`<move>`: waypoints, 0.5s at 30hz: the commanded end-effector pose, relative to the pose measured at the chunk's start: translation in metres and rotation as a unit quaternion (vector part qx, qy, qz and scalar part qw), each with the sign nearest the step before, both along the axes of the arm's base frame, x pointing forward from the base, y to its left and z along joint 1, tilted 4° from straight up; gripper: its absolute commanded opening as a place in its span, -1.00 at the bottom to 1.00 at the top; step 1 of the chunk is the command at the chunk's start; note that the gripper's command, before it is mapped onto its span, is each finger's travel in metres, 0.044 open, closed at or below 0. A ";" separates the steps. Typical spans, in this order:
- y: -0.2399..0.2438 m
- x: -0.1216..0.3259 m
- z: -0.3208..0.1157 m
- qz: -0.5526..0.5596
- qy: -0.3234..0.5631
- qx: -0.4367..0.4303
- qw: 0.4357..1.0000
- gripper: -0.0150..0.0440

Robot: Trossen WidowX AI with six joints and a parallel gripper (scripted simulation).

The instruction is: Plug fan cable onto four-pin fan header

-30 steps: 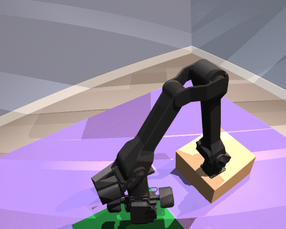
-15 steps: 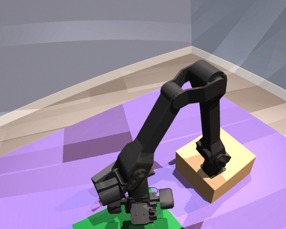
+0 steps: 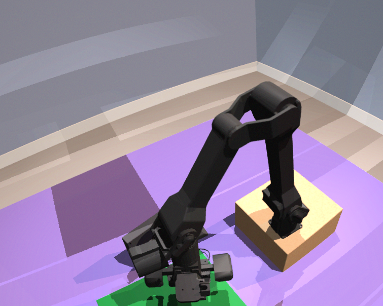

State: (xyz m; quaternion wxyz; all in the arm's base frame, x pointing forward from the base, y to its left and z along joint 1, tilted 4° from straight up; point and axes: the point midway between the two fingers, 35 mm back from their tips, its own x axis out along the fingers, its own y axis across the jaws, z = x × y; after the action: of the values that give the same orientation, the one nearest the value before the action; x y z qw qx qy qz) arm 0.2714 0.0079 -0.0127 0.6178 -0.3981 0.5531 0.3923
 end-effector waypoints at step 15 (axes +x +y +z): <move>-0.002 -0.003 0.052 -0.002 0.001 0.001 1.000 0.39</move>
State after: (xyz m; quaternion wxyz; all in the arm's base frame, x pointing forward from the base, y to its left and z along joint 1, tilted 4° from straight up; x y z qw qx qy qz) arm 0.2647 0.0068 0.0109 0.6099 -0.3910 0.5634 0.3972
